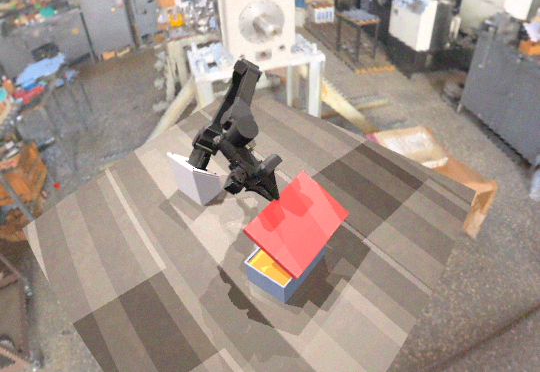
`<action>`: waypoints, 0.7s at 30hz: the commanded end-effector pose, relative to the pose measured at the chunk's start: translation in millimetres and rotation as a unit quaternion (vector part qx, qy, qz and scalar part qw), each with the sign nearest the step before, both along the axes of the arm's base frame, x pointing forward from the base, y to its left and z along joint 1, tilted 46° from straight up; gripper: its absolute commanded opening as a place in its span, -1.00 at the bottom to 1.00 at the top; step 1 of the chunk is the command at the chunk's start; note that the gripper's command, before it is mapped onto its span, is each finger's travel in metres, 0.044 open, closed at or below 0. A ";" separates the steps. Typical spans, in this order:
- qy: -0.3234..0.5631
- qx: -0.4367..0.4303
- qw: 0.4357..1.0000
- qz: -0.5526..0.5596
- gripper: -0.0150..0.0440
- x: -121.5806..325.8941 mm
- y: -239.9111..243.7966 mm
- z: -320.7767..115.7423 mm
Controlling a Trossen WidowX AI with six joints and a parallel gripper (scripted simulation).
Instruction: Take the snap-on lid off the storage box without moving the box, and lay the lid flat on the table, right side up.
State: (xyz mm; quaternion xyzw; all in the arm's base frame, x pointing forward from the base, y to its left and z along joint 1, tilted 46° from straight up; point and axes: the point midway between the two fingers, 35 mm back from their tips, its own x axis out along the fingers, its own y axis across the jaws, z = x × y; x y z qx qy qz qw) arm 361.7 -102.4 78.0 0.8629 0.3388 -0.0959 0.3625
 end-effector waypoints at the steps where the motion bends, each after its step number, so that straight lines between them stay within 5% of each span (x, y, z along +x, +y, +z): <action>1: -0.001 -0.003 1.000 -0.004 -0.49 -1.3 4.5 7.6; 21: -0.001 -0.002 1.000 -0.004 -0.49 -6.6 32.2 36.0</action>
